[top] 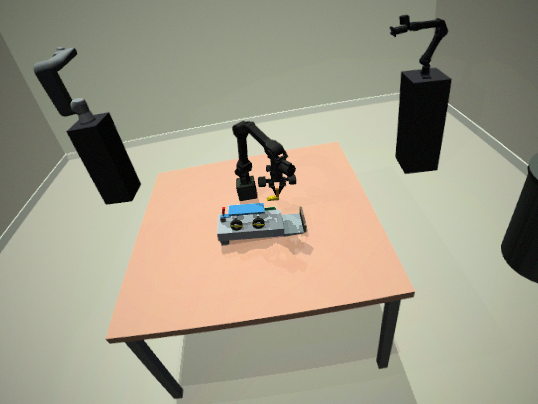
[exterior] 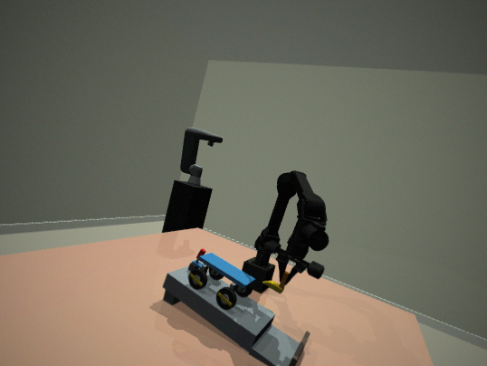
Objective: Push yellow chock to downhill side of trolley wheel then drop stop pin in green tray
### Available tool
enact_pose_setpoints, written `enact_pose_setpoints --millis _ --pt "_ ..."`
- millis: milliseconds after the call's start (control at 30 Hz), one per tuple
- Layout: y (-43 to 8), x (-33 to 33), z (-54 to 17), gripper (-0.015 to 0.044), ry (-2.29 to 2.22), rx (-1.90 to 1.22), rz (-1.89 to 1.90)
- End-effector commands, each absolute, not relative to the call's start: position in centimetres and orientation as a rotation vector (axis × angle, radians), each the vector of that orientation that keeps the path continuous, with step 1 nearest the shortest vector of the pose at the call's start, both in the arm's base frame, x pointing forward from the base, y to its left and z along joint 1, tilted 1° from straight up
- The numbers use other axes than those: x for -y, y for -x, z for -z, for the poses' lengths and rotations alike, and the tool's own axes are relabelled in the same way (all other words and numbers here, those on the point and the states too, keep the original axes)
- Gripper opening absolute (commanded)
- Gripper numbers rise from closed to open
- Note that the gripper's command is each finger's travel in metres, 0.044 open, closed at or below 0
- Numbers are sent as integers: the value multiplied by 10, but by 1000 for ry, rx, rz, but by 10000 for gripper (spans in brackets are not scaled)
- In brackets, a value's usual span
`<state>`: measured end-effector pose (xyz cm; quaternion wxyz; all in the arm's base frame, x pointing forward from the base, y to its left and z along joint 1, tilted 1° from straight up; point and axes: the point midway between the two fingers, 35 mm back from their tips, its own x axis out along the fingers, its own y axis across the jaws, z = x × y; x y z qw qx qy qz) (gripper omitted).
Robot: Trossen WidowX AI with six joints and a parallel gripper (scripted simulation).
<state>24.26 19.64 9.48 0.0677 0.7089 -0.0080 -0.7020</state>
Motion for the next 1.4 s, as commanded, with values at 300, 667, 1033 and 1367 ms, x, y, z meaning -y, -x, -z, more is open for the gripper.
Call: enact_pose_setpoints --millis 300,667,1033,1367 --pt "-262 -197 -84 0 -2134 29 2111" --pt "-263 -196 -58 0 -2134 29 2111" --pt "-264 -192 -33 0 -2133 29 2111" --pt "-264 -189 -27 0 -2133 30 2111"
